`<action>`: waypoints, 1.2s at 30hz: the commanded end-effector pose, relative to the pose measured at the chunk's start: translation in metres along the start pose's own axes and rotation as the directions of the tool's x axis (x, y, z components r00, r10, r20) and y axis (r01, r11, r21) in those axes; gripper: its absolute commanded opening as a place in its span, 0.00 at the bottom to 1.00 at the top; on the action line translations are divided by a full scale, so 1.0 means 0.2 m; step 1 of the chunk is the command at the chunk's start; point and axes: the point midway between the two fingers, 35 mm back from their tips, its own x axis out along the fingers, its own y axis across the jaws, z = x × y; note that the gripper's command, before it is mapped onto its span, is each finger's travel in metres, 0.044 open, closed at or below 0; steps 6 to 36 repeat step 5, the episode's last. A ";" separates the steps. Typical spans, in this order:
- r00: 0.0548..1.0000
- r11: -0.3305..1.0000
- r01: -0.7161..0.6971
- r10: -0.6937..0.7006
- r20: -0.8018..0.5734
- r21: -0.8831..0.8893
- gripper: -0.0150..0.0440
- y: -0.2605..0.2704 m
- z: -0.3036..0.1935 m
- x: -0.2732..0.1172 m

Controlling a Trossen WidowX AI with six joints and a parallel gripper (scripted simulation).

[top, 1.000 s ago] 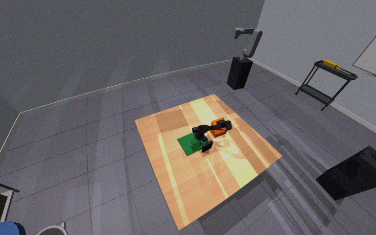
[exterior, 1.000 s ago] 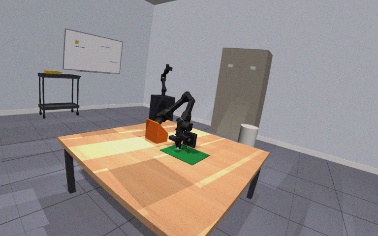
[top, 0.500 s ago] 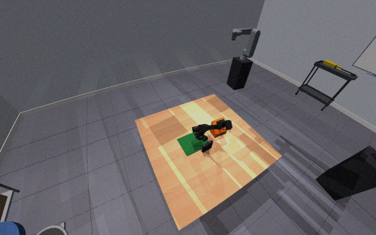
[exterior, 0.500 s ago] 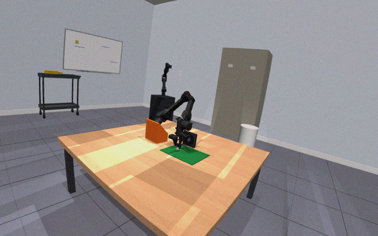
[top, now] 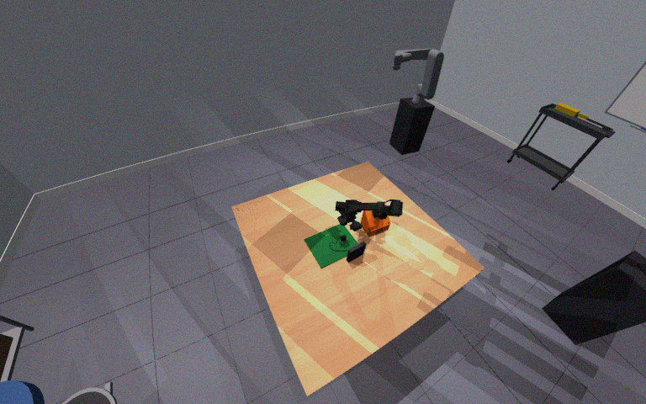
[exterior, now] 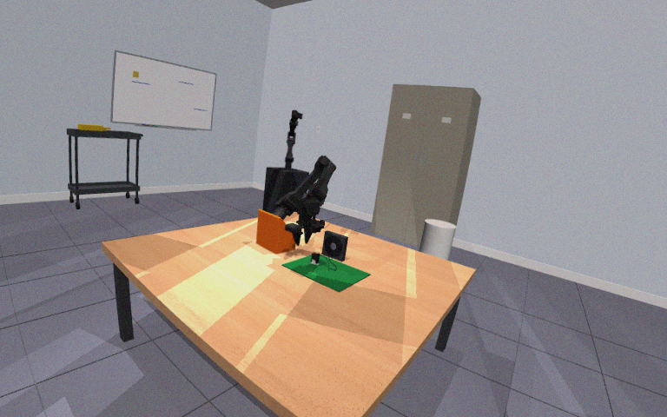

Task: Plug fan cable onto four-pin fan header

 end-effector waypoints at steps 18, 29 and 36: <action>1.000 1.000 -0.015 0.015 -0.012 0.005 0.69 -0.07 -0.31 0.02; 1.000 1.000 -0.015 0.015 -0.012 0.005 0.69 -0.07 -0.31 0.02; 1.000 1.000 -0.015 0.015 -0.012 0.005 0.69 -0.07 -0.31 0.02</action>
